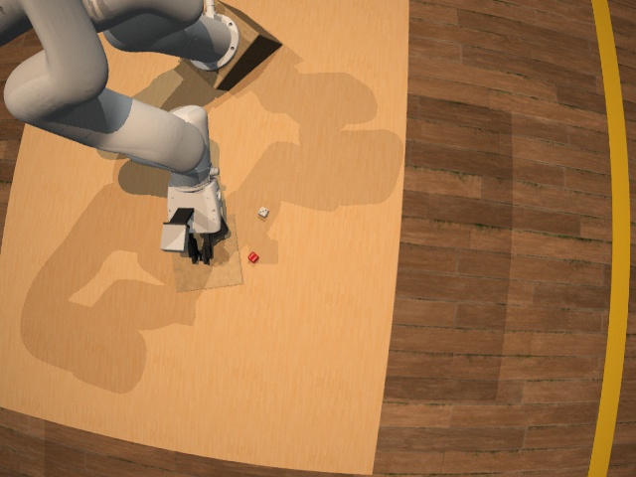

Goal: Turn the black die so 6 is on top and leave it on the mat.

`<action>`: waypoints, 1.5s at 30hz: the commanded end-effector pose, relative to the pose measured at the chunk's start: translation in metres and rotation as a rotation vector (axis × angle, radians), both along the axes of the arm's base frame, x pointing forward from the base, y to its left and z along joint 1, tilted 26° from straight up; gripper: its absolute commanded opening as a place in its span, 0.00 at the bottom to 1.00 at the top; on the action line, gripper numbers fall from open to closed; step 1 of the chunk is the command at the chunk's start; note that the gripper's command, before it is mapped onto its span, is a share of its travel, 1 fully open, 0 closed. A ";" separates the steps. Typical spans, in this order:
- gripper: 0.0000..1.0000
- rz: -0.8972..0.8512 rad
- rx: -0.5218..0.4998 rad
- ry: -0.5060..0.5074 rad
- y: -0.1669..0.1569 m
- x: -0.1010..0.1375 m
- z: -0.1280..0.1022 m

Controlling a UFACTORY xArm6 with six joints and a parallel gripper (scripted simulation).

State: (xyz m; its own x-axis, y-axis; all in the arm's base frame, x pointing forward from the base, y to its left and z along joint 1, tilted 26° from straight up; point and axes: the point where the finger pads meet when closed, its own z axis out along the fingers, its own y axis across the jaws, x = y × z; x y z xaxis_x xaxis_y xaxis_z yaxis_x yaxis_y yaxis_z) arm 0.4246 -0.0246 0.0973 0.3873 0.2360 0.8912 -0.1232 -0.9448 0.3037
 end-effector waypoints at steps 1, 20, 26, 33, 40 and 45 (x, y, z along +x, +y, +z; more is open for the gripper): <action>0.11 0.000 0.000 -0.002 0.000 0.001 0.001; 0.11 0.000 0.000 -0.002 0.000 0.001 0.000; 0.11 0.000 0.000 -0.002 -0.001 0.001 -0.002; 0.11 0.000 0.000 -0.002 -0.002 0.003 -0.005; 0.11 0.000 0.000 -0.002 -0.003 0.004 -0.009; 0.11 0.000 0.000 -0.002 -0.004 0.004 -0.010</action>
